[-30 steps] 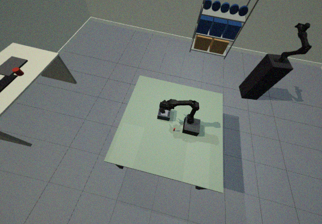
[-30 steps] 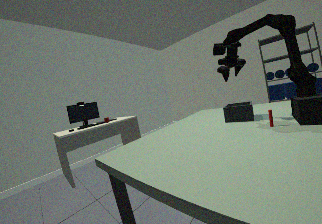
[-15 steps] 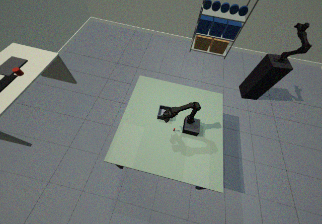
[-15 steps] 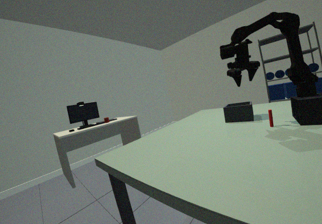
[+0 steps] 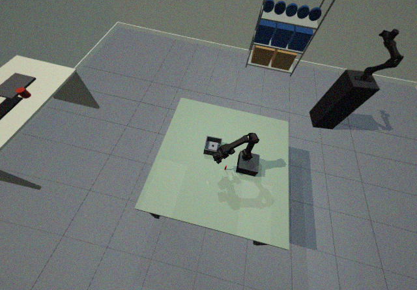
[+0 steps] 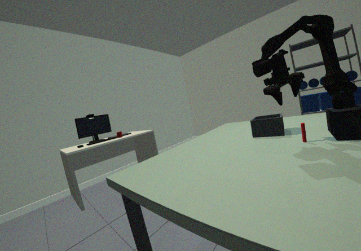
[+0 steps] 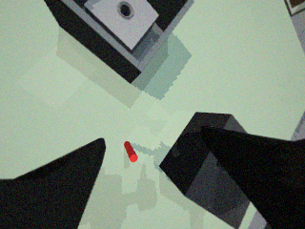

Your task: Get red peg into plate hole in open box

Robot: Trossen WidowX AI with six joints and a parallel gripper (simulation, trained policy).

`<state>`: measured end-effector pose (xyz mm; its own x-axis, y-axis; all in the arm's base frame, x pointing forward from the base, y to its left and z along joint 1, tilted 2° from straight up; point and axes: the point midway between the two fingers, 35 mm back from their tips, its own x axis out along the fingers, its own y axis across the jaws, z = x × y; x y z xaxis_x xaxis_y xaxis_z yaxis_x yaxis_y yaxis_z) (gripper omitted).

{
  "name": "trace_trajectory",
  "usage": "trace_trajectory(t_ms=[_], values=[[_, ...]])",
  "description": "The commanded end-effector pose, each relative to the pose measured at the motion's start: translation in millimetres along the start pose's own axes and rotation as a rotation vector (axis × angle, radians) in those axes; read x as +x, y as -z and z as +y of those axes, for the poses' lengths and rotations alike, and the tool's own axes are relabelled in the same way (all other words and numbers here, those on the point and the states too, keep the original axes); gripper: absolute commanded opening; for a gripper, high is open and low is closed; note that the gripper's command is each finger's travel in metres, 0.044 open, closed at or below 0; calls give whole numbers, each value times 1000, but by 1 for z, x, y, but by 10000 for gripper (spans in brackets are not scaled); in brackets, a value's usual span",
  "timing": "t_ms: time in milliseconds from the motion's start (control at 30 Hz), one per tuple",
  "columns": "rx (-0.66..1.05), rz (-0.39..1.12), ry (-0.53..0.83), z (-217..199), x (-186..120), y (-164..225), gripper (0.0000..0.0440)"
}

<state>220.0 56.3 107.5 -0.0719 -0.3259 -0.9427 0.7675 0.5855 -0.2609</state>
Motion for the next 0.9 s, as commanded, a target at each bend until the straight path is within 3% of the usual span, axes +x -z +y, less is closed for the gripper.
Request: trace_trajectory(t_ms=[0, 433, 867], values=[[28, 24, 32, 0, 12, 8, 429], [118, 53, 69, 11, 55, 30, 413], [143, 41, -16, 30, 99, 52, 403]])
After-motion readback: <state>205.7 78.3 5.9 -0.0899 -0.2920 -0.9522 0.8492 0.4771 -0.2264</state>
